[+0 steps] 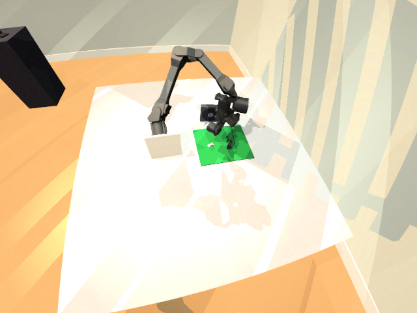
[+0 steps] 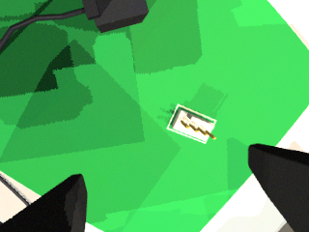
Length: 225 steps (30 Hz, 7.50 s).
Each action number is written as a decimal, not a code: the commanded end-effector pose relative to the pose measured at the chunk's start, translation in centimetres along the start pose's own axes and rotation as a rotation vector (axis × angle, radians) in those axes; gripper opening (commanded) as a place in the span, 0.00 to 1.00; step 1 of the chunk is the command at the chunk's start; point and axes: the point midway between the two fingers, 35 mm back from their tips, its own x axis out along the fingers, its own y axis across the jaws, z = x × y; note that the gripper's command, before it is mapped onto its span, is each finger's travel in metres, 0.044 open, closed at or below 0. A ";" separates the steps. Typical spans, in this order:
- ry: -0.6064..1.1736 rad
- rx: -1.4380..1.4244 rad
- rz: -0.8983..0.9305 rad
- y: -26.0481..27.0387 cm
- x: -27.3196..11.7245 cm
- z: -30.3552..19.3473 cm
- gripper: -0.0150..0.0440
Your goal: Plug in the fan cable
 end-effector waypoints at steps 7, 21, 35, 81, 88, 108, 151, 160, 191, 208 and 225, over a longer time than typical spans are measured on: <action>0.019 1.040 0.012 0.3 -4.8 6.1 1.00; 0.037 1.441 0.012 -0.1 -6.6 8.0 1.00; 0.041 1.441 0.013 0.2 3.4 7.8 1.00; 0.037 1.437 0.016 0.4 8.2 7.8 0.82; 0.037 1.437 0.016 0.4 8.2 7.8 0.51; 0.041 1.490 0.012 -0.1 3.2 7.3 0.25; 0.048 2.117 -0.006 -4.5 3.3 -1.8 0.25; 0.048 2.116 -0.006 -4.5 4.6 -1.8 0.25; 0.049 2.118 -0.006 -4.2 5.6 -1.8 0.25; 0.049 2.120 -0.006 -4.3 6.0 -1.9 0.25; 0.049 2.120 -0.007 -4.3 6.3 -1.9 0.25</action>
